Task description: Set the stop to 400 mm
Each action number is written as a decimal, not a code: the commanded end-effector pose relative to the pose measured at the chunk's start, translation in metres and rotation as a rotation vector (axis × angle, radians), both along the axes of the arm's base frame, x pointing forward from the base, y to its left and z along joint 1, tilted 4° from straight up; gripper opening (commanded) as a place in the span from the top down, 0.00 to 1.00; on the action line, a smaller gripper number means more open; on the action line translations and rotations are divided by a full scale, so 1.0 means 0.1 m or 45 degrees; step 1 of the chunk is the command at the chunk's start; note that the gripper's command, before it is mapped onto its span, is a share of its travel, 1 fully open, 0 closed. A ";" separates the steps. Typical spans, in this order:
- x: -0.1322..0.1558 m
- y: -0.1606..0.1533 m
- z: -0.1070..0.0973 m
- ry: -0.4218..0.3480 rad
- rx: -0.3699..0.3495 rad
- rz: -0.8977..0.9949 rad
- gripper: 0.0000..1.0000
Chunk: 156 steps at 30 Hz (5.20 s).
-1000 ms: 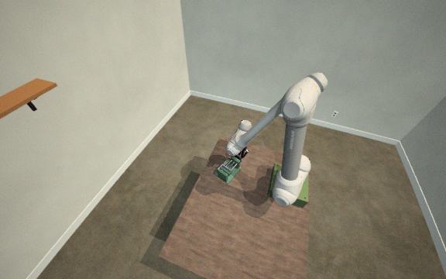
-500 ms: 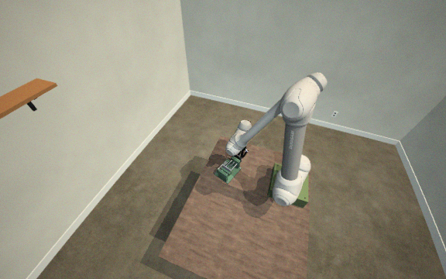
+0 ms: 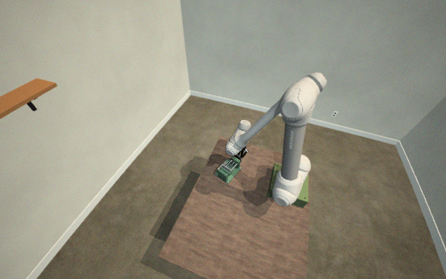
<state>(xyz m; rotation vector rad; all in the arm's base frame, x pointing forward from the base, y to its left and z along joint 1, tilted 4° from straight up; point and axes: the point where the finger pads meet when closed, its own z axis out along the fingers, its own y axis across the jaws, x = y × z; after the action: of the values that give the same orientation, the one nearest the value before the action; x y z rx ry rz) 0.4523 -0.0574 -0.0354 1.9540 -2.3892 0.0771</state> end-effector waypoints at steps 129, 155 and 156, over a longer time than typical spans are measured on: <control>0.05 0.07 1.09 -0.003 0.000 0.000 0.67; 1.13 0.64 1.19 -0.003 0.000 0.000 0.67; 1.13 0.64 1.19 -0.003 0.000 0.000 0.67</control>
<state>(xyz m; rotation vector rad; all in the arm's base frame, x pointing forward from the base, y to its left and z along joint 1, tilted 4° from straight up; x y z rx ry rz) 0.5650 0.0052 0.0844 1.9533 -2.3940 0.0821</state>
